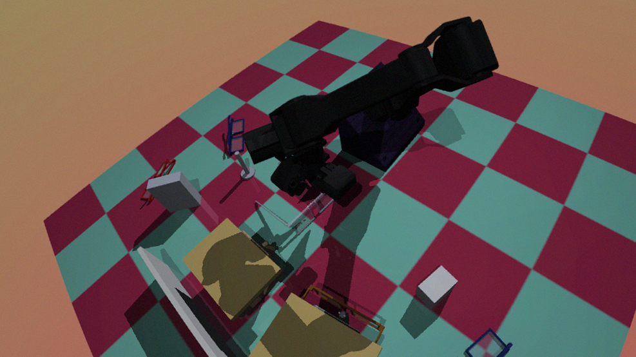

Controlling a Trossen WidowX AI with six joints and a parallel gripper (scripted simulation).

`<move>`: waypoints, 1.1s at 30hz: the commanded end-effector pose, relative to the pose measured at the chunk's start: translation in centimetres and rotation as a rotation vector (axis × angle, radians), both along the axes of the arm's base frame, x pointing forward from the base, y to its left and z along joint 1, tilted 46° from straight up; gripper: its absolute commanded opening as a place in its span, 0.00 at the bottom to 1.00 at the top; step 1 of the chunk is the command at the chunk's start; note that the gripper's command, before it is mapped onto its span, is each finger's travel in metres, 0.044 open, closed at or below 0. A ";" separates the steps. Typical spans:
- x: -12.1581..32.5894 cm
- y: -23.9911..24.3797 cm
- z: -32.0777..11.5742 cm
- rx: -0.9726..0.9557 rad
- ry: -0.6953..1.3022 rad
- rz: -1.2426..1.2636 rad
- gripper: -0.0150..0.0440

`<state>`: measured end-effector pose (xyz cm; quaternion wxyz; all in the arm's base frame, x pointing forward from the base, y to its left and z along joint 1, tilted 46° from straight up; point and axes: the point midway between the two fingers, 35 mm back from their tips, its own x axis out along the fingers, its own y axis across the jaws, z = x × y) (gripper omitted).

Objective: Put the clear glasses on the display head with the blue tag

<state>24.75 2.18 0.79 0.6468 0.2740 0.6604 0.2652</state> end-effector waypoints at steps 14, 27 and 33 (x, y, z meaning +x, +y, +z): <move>-0.2 2.3 -2.1 0.007 0.005 0.000 0.49; -0.2 3.0 -2.8 0.005 0.001 0.002 0.48; -0.2 3.0 -2.8 0.005 0.001 0.002 0.41</move>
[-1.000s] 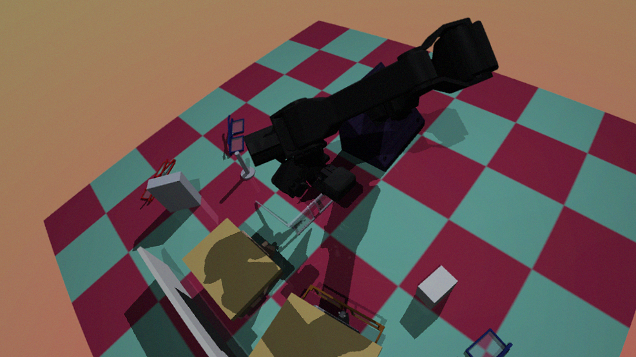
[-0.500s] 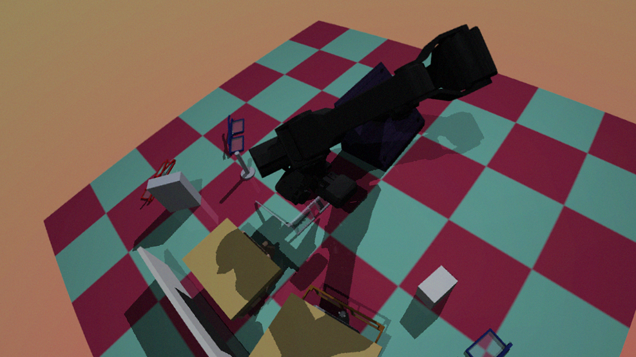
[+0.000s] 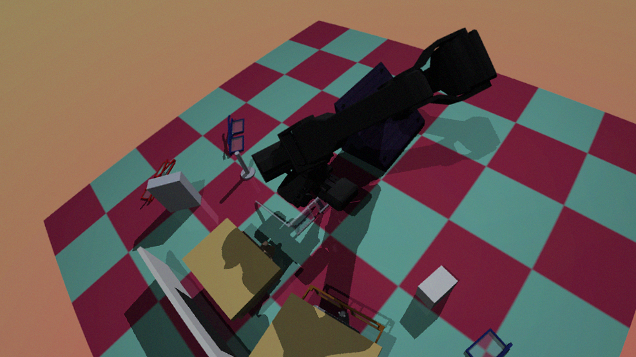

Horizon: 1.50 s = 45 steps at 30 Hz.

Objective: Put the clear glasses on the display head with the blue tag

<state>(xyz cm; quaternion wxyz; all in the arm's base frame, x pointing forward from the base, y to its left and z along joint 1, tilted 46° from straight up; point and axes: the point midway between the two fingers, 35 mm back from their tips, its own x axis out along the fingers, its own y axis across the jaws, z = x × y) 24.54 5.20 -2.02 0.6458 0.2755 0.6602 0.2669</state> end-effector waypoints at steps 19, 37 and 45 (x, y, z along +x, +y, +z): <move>0.1 -0.2 0.2 -0.001 0.000 0.001 0.25; 0.7 -7.4 6.3 0.000 0.004 0.000 0.25; 0.8 -7.3 5.9 0.000 -0.038 0.029 0.25</move>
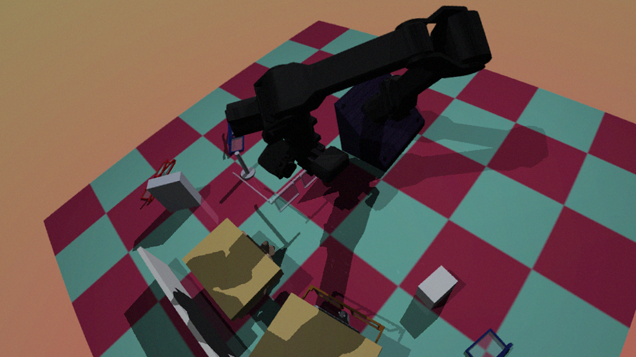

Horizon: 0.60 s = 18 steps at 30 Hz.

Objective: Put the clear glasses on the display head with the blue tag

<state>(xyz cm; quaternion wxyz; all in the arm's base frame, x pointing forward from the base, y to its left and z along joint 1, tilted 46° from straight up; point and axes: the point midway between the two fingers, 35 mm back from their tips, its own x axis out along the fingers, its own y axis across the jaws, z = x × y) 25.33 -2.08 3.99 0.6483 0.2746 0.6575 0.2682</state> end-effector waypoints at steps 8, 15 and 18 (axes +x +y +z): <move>-0.1 -0.4 -0.2 0.001 -0.208 0.209 0.25; -0.2 -0.7 -0.4 0.003 -0.369 0.371 0.25; -0.3 -0.8 -0.4 0.005 -0.438 0.441 0.25</move>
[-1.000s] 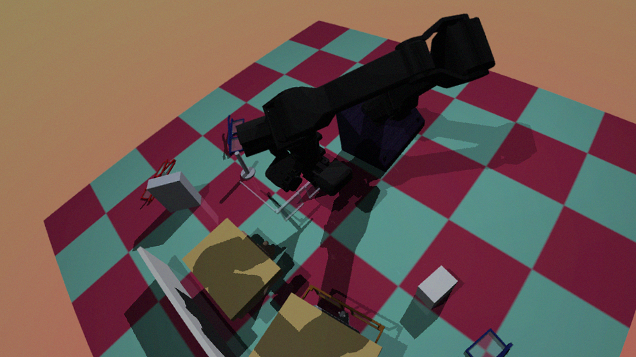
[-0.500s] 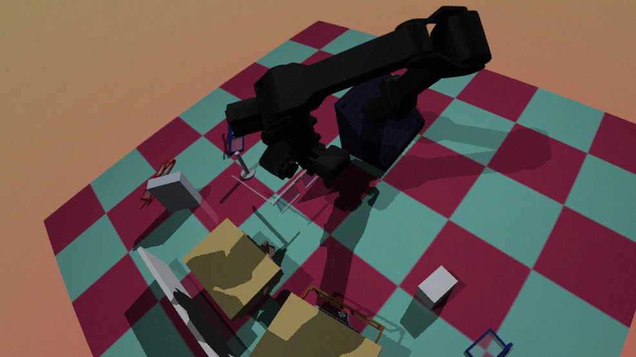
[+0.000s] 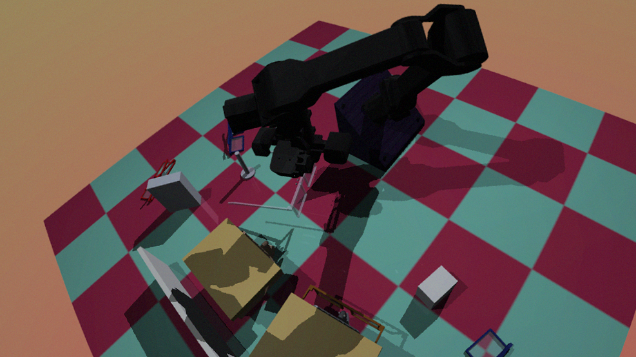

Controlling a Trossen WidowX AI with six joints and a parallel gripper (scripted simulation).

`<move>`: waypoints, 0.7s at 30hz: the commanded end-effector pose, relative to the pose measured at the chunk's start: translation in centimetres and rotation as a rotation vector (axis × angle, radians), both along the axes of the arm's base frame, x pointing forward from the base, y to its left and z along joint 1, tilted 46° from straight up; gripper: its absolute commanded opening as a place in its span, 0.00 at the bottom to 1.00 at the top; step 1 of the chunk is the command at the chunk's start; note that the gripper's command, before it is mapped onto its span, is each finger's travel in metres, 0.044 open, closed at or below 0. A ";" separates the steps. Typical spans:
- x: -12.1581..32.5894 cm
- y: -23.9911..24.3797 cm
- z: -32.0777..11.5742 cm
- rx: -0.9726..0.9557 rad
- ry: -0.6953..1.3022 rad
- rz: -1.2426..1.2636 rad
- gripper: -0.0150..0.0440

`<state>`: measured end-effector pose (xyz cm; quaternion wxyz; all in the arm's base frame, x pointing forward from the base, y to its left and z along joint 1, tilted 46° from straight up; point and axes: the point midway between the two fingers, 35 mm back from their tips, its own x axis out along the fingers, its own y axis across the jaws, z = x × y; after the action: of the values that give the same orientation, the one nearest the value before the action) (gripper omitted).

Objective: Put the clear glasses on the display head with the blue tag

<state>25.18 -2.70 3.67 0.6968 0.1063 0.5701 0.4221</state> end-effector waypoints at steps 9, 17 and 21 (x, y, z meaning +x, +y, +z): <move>-0.3 -0.6 -0.3 0.001 -0.291 0.299 0.25; -0.4 -1.0 -0.5 0.004 -0.475 0.485 0.25; -0.5 -1.1 -0.5 0.006 -0.549 0.558 0.25</move>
<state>24.81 -3.68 3.23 0.6907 -0.1331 0.3969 0.5896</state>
